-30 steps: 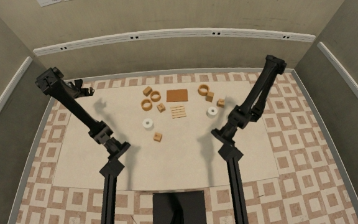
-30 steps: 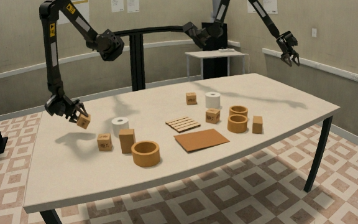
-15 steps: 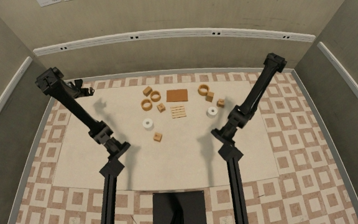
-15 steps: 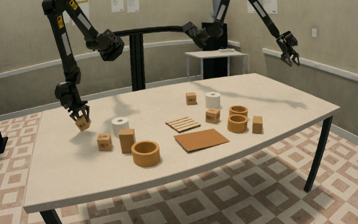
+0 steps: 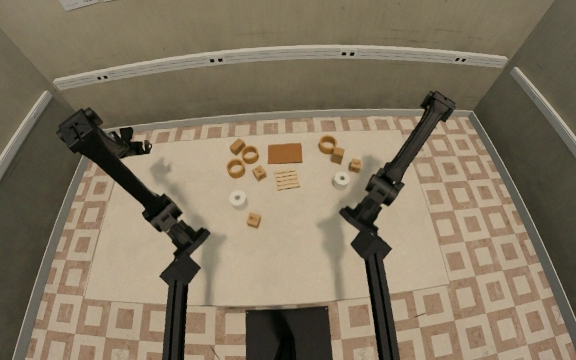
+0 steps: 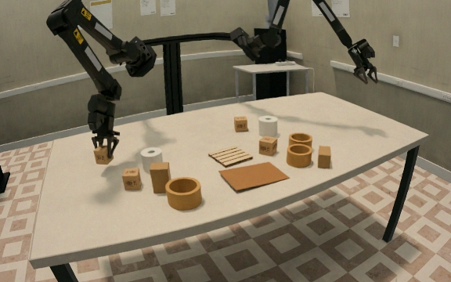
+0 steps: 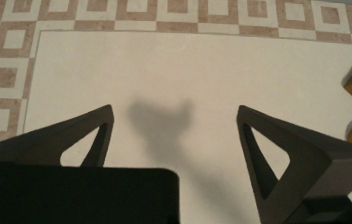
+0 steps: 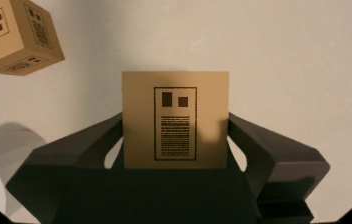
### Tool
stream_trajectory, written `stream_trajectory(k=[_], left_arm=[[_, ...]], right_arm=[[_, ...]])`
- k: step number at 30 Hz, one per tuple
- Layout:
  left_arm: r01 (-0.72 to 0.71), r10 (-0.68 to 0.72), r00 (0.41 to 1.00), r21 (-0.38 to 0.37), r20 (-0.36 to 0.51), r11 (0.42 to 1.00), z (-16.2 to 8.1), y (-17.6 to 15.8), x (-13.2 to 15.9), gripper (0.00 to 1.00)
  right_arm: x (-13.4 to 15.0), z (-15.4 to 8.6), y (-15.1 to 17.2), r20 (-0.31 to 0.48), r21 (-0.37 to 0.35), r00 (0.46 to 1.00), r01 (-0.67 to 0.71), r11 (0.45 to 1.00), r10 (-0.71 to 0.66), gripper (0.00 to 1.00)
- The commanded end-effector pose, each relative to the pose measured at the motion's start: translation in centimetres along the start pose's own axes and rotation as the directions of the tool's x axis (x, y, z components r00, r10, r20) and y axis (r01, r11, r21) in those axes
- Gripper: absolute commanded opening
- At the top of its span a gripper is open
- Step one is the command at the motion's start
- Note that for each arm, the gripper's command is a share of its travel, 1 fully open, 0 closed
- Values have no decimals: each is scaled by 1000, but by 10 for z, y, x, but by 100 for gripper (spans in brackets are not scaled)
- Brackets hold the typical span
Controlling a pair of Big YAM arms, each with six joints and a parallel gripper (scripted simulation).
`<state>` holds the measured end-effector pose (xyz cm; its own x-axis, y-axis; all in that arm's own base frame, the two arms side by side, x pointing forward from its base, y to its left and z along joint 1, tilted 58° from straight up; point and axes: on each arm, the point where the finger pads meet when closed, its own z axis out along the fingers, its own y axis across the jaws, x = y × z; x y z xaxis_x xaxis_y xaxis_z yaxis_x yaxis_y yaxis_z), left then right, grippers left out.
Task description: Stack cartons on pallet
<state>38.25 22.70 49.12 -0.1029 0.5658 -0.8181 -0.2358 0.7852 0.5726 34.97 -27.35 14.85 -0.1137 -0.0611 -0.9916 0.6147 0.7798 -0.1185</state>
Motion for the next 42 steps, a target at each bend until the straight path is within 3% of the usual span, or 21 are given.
stream_trajectory(k=[1, 11, 16, 25, 42], left_arm=[[-19, 19, 1000, -4, 14, 1000, 2, 5, -10, 100], [-19, 19, 1000, -4, 14, 1000, 2, 5, -10, 100], [-19, 19, 1000, -4, 14, 1000, 2, 5, -10, 100], [-19, 19, 1000, -4, 14, 1000, 2, 5, -10, 100], [-19, 19, 1000, -4, 14, 1000, 2, 5, -10, 100]], right_arm=[[8, -9, 6, 2, 8, 1000, -19, 1000, 19, 50], [0, -9, 0, 20, 28, 1000, -20, 999, 20, 50], [17, -18, 1, -5, 25, 1000, -19, 999, 19, 50], [15, 10, -4, 23, 34, 1000, -21, 999, 20, 50], [27, 23, -3, 0, 31, 1000, -20, 999, 20, 50]])
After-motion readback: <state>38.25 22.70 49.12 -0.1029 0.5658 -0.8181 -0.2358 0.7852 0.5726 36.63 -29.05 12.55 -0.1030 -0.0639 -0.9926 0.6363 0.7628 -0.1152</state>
